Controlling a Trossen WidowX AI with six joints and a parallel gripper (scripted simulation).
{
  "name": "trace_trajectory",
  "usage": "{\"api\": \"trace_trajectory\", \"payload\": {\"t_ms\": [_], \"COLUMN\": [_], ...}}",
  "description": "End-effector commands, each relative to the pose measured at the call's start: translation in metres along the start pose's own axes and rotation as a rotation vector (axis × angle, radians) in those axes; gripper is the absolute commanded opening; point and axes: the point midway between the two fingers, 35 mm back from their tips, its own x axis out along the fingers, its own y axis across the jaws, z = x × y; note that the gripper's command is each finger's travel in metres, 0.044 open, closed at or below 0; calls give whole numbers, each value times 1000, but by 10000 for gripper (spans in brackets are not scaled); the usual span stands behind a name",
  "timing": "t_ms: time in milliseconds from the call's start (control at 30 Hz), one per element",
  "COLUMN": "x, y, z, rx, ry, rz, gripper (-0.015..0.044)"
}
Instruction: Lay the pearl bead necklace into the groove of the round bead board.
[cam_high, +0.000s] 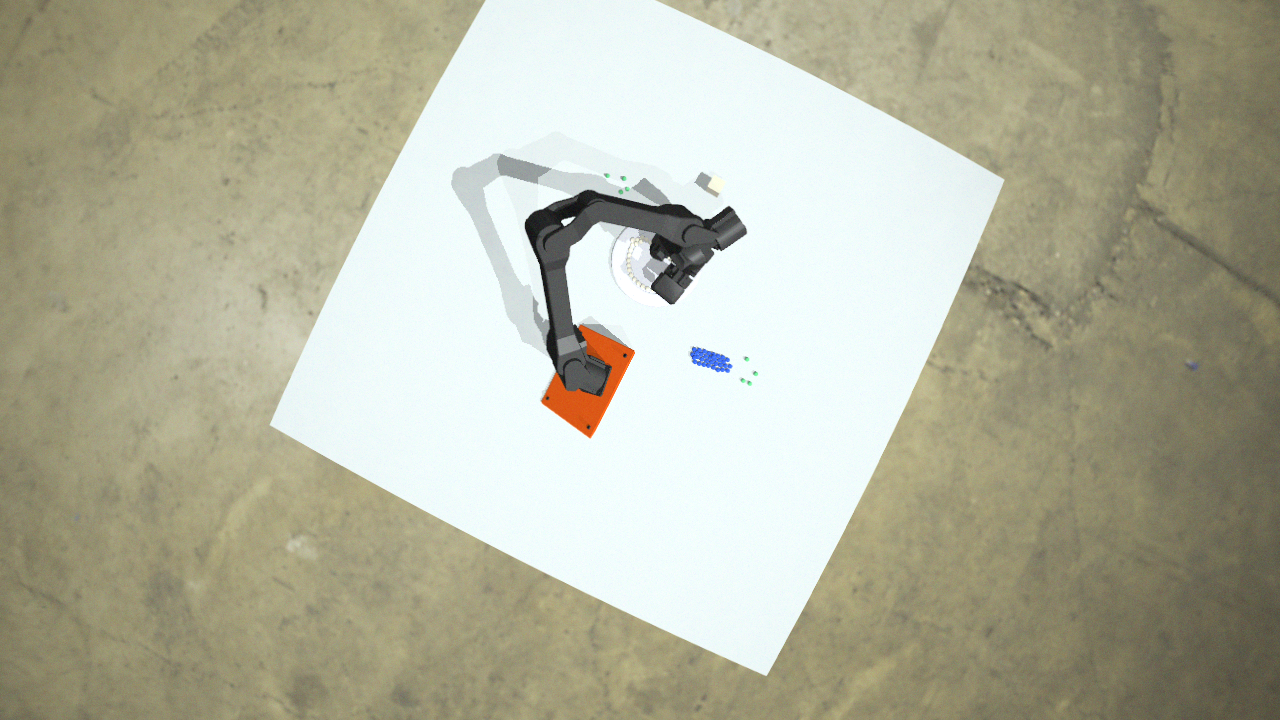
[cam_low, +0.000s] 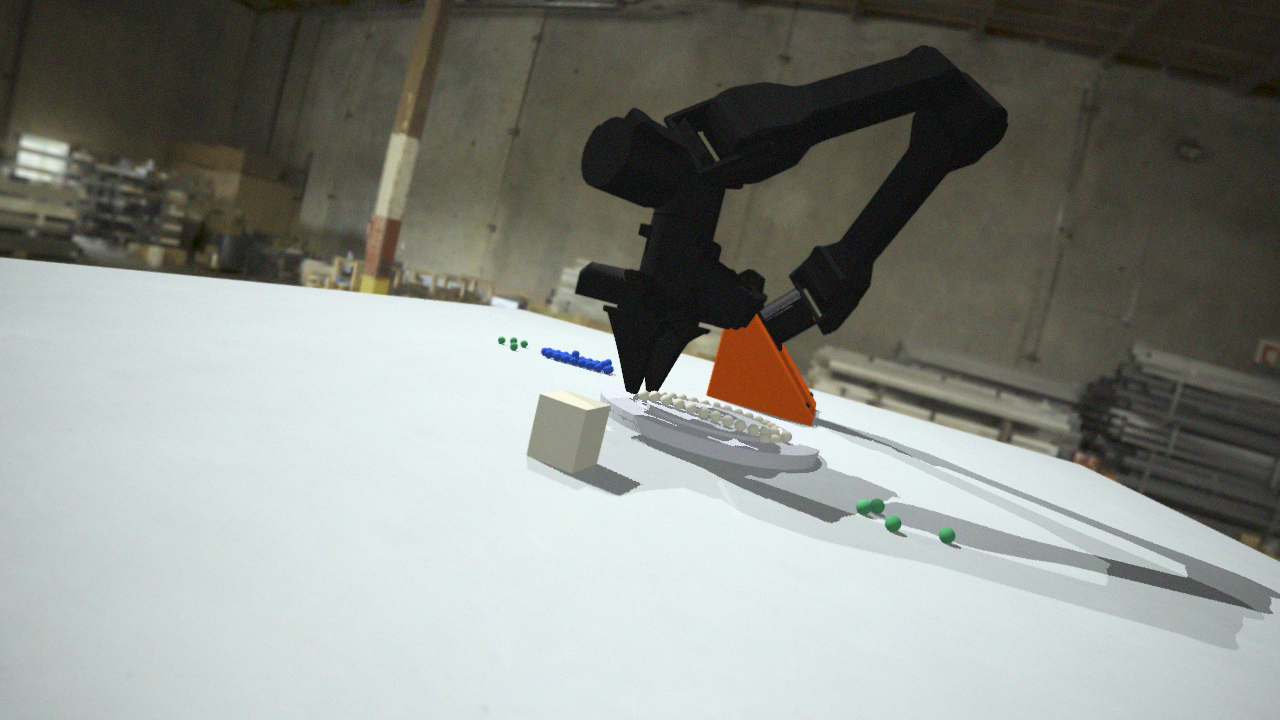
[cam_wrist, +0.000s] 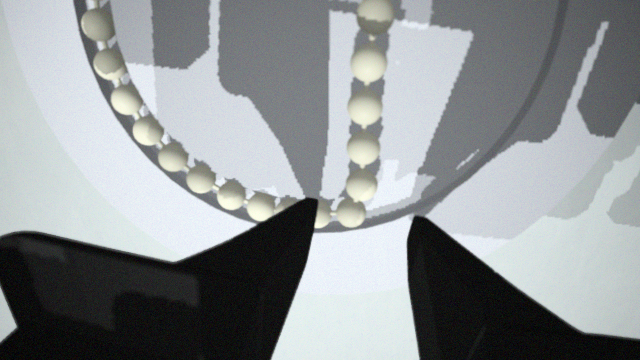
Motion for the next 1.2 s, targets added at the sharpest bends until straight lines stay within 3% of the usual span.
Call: {"api": "trace_trajectory", "payload": {"t_ms": [0, 233, 1133, 1167], "x": [0, -1, -5, -6], "y": [0, 1, 1, 1], "z": [0, 1, 1, 0], "rx": [0, 2, 2, 20], "ry": [0, -1, -1, -1], "rz": [0, 3, 0, 0], "gripper": [263, 440, 440, 414]}}
